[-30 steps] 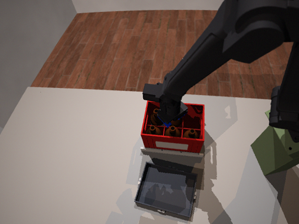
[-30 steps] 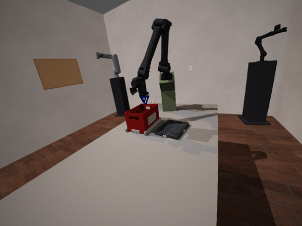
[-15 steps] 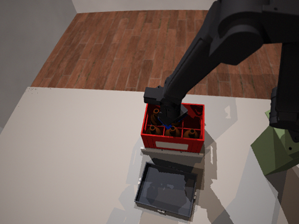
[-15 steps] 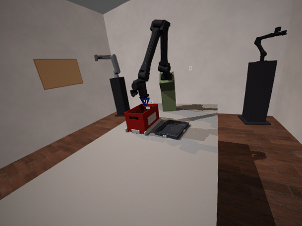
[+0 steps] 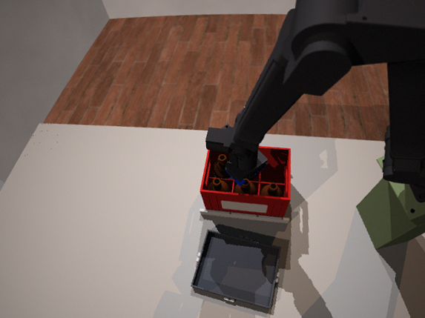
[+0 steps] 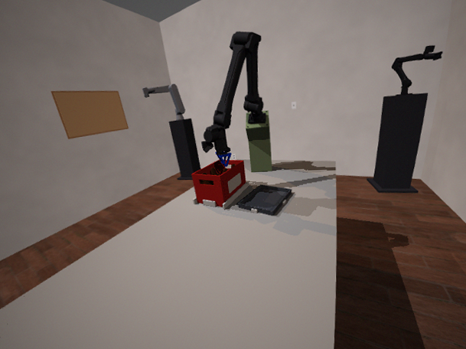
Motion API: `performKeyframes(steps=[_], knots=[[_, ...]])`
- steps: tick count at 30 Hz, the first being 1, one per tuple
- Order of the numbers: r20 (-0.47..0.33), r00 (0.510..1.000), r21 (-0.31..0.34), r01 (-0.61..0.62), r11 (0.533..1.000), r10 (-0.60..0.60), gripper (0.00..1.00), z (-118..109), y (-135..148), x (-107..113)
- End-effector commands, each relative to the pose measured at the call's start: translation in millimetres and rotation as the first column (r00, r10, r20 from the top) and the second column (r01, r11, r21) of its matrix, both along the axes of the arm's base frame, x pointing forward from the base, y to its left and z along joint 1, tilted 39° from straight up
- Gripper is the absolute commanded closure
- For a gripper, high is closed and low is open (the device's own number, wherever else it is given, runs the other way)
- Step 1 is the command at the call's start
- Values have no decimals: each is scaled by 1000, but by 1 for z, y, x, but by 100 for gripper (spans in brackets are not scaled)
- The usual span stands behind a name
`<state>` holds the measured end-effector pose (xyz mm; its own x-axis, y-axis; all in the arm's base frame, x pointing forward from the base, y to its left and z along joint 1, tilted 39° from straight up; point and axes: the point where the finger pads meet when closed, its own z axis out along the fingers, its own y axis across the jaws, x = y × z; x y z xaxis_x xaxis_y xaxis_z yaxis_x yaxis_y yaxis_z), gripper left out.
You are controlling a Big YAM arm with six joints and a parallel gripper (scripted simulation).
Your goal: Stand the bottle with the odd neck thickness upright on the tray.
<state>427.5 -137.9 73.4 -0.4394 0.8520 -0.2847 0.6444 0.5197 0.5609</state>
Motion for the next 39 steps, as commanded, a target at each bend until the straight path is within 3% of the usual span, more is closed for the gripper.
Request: performKeyframes(steps=[1,39], knots=[[18,1000,-1,0,1000,0,39,5,0,14],[14,1000,1,4,1000,-4,39,3,0,13]])
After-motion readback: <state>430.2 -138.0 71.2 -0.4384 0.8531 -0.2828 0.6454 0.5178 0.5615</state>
